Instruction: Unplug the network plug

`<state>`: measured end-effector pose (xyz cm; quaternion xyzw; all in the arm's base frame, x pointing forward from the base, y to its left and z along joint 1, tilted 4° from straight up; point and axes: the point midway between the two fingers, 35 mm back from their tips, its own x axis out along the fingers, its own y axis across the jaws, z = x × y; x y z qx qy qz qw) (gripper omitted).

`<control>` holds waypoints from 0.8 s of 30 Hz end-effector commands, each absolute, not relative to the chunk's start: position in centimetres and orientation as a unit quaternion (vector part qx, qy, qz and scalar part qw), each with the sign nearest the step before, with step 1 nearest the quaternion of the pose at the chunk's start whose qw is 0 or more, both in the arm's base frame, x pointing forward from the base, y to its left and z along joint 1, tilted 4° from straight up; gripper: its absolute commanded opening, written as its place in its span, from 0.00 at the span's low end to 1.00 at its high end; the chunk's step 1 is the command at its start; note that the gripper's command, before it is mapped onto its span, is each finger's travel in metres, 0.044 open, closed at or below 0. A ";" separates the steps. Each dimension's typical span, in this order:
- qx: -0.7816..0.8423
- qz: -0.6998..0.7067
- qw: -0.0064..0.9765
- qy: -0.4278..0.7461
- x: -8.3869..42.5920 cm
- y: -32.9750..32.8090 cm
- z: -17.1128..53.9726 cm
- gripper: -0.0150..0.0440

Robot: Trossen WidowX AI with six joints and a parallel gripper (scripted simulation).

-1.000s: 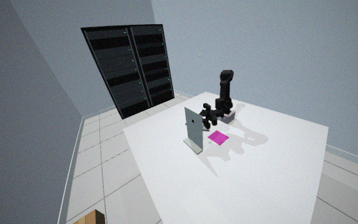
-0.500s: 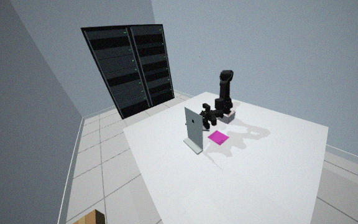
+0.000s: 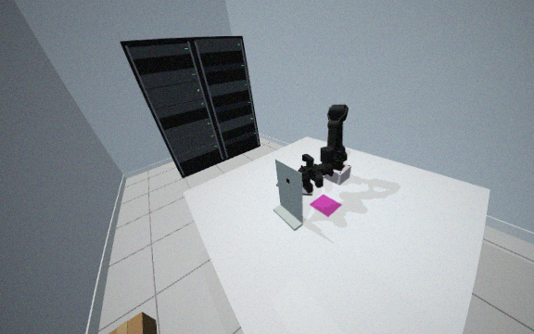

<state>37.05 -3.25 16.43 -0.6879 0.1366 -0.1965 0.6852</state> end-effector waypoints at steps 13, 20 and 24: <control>-0.687 -0.195 0.687 0.134 36.2 -3.0 16.4 0.25; -0.687 -0.195 0.687 0.135 35.8 -3.0 16.3 0.25; -0.687 -0.195 0.687 0.135 35.6 -2.9 16.3 0.25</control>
